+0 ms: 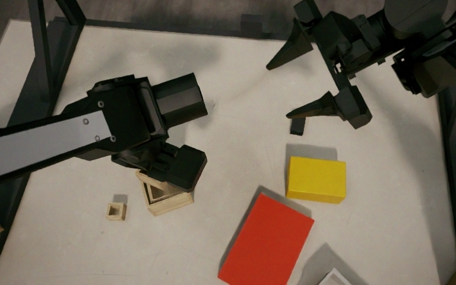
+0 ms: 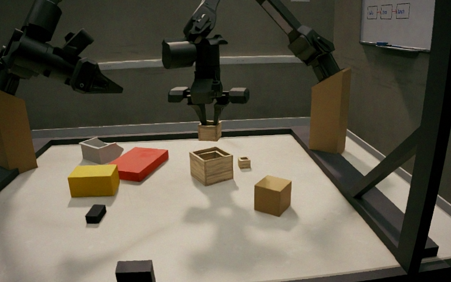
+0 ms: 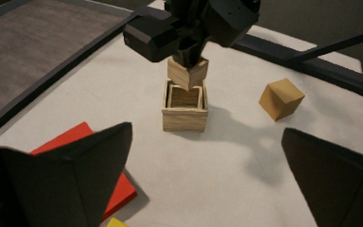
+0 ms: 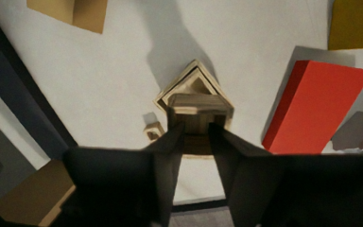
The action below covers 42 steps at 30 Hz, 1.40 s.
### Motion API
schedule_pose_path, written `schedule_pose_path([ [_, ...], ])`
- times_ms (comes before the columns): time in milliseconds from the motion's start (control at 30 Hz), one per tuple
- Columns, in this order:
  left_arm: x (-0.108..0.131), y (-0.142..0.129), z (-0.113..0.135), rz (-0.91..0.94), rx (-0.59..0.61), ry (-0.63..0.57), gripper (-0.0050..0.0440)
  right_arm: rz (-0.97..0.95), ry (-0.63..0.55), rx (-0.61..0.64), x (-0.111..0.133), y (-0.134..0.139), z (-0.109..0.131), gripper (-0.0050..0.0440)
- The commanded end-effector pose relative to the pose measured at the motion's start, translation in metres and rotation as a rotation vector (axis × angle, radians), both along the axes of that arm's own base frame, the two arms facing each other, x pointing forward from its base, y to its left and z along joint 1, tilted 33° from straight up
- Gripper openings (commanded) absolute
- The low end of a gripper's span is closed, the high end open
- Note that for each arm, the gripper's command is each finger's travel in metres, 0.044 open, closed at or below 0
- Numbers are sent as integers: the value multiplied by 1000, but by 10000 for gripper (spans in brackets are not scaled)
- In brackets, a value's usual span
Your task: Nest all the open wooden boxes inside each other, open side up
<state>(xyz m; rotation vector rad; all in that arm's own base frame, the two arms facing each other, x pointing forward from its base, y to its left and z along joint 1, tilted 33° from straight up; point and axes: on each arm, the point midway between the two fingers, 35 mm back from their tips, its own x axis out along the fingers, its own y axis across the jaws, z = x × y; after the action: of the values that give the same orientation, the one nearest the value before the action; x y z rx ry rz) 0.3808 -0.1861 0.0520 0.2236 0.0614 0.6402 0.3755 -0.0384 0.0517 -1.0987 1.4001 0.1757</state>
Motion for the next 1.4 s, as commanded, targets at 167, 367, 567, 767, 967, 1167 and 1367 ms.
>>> schedule_pose_path([
  [167, 2, -3, 5, -1, -12, -15, 400, 224, 103, -65, 5, 2, 8, 184],
  [367, 2, -3, 5, -1, -12, -15, 400, 399, 206, -118, 5, 2, 8, 184],
  [567, 2, -3, 5, -1, -12, -15, 400, 574, 308, -172, 5, 2, 8, 184],
  [767, 2, -3, 5, -1, -12, -15, 400, 690, 377, -207, 5, 2, 8, 184],
  [967, 2, -3, 5, -1, -12, -15, 400, 865, 480, -261, 5, 2, 8, 184],
  [1167, 2, -3, 5, -1, -12, -15, 400, 1011, 565, -305, 5, 2, 8, 184],
  [1367, 2, -3, 5, -1, -12, -15, 400, 1156, 652, -350, 5, 2, 8, 184],
])
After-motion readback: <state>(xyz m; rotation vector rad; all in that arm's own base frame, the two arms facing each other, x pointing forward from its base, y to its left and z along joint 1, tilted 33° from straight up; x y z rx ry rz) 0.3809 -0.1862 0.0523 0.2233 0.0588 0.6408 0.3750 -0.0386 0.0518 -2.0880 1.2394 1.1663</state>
